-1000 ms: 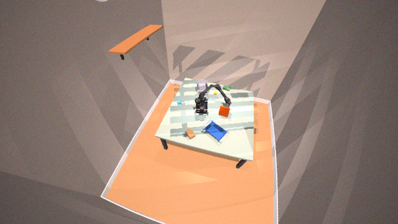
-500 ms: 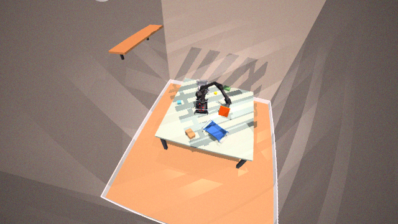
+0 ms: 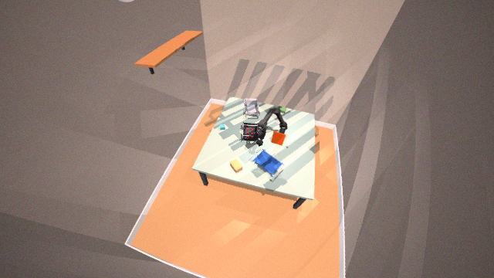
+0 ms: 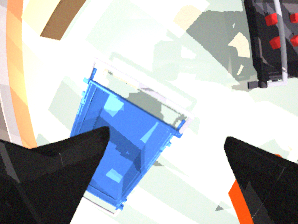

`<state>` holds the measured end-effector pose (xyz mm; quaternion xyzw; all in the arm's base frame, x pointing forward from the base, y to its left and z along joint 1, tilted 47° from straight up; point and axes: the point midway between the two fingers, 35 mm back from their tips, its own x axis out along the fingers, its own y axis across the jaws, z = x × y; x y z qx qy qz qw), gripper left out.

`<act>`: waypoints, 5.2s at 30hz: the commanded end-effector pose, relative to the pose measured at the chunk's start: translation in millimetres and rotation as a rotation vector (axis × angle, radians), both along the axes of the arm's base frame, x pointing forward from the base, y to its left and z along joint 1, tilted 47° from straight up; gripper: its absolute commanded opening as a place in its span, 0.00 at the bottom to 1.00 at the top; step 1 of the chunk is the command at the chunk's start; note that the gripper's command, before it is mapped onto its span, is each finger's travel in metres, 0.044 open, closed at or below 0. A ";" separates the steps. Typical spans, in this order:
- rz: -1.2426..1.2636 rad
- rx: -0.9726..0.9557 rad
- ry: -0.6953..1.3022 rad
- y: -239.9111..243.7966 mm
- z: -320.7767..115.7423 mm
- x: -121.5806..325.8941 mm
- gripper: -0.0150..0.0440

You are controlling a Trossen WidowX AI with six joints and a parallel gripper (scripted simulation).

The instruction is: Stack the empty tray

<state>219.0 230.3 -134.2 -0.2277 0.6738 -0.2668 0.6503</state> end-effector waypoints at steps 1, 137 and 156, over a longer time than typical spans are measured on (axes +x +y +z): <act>-0.111 -0.023 -0.050 4.5 -34.0 -61.5 1.00; -0.341 -0.103 -0.262 63.7 -40.7 -161.5 0.25; -0.341 -0.103 -0.262 65.1 -39.6 -161.4 0.25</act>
